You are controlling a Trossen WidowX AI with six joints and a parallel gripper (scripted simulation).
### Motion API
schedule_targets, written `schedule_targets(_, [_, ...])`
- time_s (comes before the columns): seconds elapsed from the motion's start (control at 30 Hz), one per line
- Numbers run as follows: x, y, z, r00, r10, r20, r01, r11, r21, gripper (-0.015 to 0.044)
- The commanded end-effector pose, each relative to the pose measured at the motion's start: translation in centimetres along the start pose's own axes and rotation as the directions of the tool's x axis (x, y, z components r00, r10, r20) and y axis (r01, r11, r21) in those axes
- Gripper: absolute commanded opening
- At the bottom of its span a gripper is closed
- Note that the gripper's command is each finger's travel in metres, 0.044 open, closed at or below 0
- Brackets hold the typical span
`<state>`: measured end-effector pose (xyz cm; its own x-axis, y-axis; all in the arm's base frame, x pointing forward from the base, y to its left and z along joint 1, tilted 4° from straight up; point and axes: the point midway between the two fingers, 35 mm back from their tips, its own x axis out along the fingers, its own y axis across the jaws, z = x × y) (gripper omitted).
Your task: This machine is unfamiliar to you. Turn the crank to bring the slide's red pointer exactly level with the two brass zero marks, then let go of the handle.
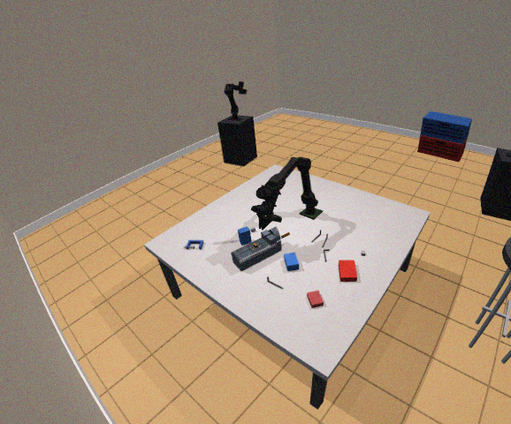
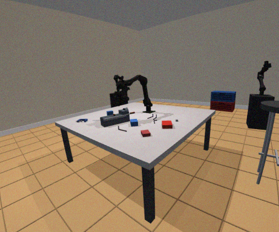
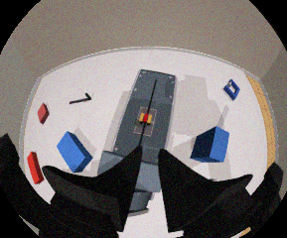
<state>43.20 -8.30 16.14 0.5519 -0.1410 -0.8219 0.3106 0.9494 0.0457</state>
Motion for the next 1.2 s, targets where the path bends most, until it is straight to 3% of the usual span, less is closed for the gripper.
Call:
schedule_targets(0.0, [0.00, -0.01, 0.00, 1.000, -0.001, 0.000, 0.001, 1.000, 0.000, 0.0157])
schedule_targets(0.33, [0.00, -0.01, 0.00, 1.000, -0.001, 0.000, 0.001, 1.000, 0.000, 0.0420])
schedule_targets(0.4, [0.00, -0.01, 0.00, 1.000, -0.001, 0.000, 0.001, 1.000, 0.000, 0.0440])
schedule_targets(0.97, [0.00, -0.01, 0.00, 1.000, -0.001, 0.000, 0.001, 1.000, 0.000, 0.0000])
schedule_targets(1.17, [0.00, -0.01, 0.00, 1.000, -0.001, 0.000, 0.001, 1.000, 0.000, 0.0000])
